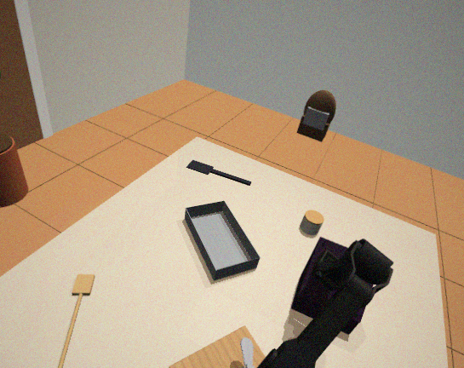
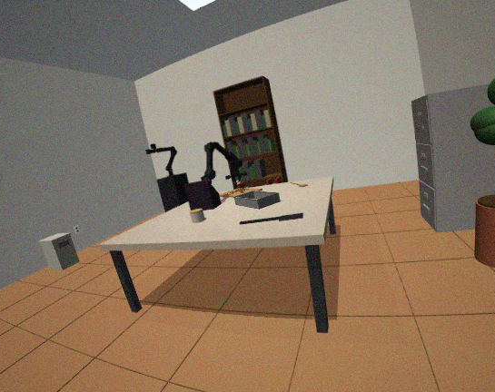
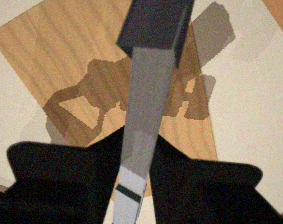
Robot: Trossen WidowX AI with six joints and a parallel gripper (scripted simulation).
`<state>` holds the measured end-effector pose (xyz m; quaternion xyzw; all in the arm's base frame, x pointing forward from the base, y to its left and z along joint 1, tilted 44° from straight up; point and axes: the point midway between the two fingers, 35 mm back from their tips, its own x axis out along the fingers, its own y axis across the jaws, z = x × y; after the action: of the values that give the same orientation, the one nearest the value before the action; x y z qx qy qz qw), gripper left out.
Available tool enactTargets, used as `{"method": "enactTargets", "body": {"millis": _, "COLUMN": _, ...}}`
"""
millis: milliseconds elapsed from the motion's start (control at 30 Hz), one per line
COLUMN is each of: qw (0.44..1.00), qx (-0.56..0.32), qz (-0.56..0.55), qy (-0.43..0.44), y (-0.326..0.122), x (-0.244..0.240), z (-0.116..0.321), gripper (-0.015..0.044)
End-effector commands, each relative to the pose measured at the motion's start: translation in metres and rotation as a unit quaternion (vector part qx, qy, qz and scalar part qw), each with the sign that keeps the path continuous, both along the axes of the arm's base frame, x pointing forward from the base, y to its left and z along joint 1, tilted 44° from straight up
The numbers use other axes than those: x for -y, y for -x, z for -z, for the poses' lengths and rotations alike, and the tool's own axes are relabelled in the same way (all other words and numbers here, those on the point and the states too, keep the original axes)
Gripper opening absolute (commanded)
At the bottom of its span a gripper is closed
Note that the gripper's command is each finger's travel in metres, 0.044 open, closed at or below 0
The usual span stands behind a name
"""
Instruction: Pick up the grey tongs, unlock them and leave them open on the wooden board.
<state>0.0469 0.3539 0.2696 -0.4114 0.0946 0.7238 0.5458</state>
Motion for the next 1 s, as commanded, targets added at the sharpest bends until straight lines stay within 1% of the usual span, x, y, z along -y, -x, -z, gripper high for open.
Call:
{"method": "enactTargets", "body": {"millis": 0, "qw": 1.0, "qx": 0.001, "qz": 0.001, "qy": 0.003, "y": 0.0, "x": -0.005, "z": 0.006, "gripper": -0.015}}
{"method": "enactTargets", "body": {"millis": 567, "qw": 1.0, "qx": 0.001, "qz": 0.001, "qy": 0.003, "y": 0.001, "x": -0.019, "z": 0.021, "gripper": -0.015}}
{"method": "enactTargets", "body": {"millis": 967, "qw": 1.0, "qx": 0.001, "qz": -0.002, "qy": 0.002, "y": 0.002, "x": -0.018, "z": 0.019, "gripper": 0.0165}}
